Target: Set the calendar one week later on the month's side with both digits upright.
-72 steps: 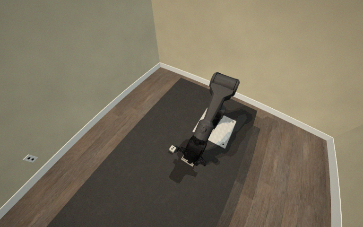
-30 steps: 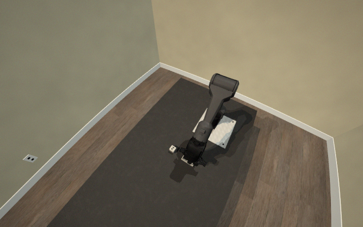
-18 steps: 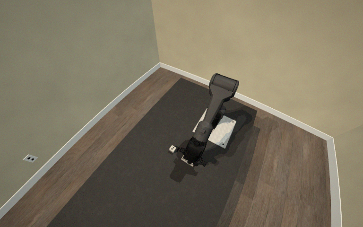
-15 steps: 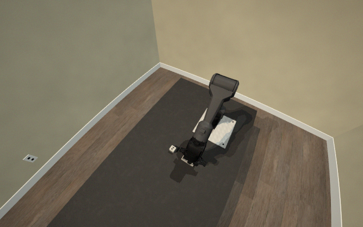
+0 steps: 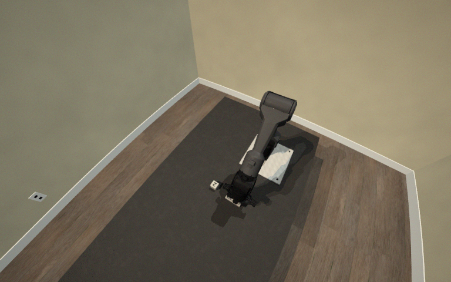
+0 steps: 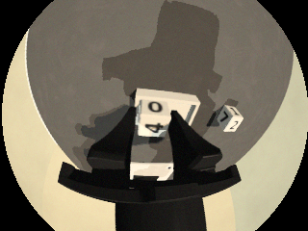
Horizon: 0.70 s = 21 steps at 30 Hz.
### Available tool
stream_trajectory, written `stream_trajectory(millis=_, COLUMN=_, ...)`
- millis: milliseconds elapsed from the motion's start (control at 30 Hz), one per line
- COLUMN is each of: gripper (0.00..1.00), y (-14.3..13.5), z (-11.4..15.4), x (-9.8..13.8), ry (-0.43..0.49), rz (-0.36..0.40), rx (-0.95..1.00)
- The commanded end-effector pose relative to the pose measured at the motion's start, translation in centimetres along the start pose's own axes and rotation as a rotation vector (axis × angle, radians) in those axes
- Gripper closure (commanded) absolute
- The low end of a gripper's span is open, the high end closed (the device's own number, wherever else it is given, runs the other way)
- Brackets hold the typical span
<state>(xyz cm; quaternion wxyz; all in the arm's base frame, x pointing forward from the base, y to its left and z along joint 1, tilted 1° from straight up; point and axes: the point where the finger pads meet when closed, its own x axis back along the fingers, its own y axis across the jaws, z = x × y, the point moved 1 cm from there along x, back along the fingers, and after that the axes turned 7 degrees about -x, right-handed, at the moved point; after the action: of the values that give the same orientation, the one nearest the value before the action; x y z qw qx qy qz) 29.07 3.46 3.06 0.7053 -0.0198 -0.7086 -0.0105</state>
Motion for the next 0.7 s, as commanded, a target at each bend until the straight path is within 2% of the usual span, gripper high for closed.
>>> stream_trajectory(millis=0, gripper=0.41, y=0.0, z=0.1, x=-0.1, ry=0.002, rz=0.001, rx=-0.001)
stream_trajectory(millis=500, gripper=0.41, y=0.0, z=-0.1, x=0.4, ry=-0.004, rz=0.000, rx=-0.001)
stream_trajectory(millis=667, gripper=0.41, y=0.0, z=-0.1, x=2.0, ry=-0.004, rz=0.000, rx=-0.001)
